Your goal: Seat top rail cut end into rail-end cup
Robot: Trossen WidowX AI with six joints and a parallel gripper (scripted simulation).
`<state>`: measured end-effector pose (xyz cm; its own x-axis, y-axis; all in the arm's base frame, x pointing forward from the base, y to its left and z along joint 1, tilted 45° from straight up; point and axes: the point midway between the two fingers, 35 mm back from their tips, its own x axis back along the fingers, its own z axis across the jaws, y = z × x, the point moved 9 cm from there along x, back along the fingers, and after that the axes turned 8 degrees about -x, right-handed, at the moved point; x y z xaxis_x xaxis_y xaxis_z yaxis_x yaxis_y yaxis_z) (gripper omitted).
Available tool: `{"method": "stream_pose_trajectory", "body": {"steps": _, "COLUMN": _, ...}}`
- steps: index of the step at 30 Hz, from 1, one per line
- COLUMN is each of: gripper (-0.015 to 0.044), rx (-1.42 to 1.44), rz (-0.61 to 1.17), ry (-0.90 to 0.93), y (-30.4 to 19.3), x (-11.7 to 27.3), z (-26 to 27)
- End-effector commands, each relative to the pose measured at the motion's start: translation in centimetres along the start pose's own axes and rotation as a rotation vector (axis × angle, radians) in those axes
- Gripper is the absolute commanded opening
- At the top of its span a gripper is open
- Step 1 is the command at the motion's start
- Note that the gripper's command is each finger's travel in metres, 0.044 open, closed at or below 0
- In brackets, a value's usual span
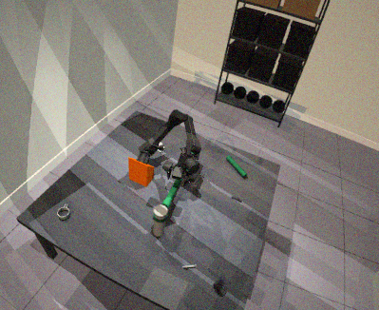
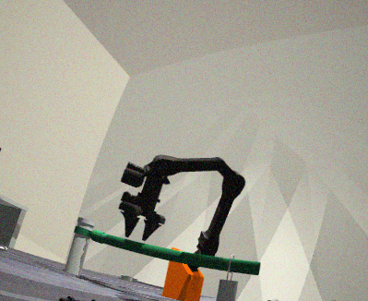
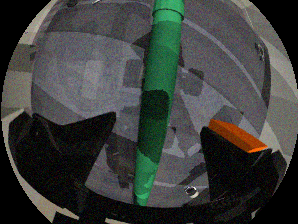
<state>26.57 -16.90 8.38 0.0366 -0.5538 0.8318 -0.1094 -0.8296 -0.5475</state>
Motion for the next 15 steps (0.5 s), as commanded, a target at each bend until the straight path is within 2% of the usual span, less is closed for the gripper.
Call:
{"method": "stream_pose_trajectory", "body": {"steps": 1, "gripper": 0.044, "rx": 0.006, "rz": -0.011, "ry": 0.009, "y": -0.05, "x": 3.0, "z": -0.19}}
{"method": "stream_pose_trajectory", "body": {"steps": 3, "gripper": 0.044, "rx": 0.006, "rz": -0.011, "ry": 0.009, "y": -0.13, "x": 3.92, "z": -0.33}}
{"method": "stream_pose_trajectory", "body": {"steps": 15, "gripper": 0.044, "rx": 0.006, "rz": -0.011, "ry": 0.009, "y": -0.13, "x": 3.92, "z": -0.33}}
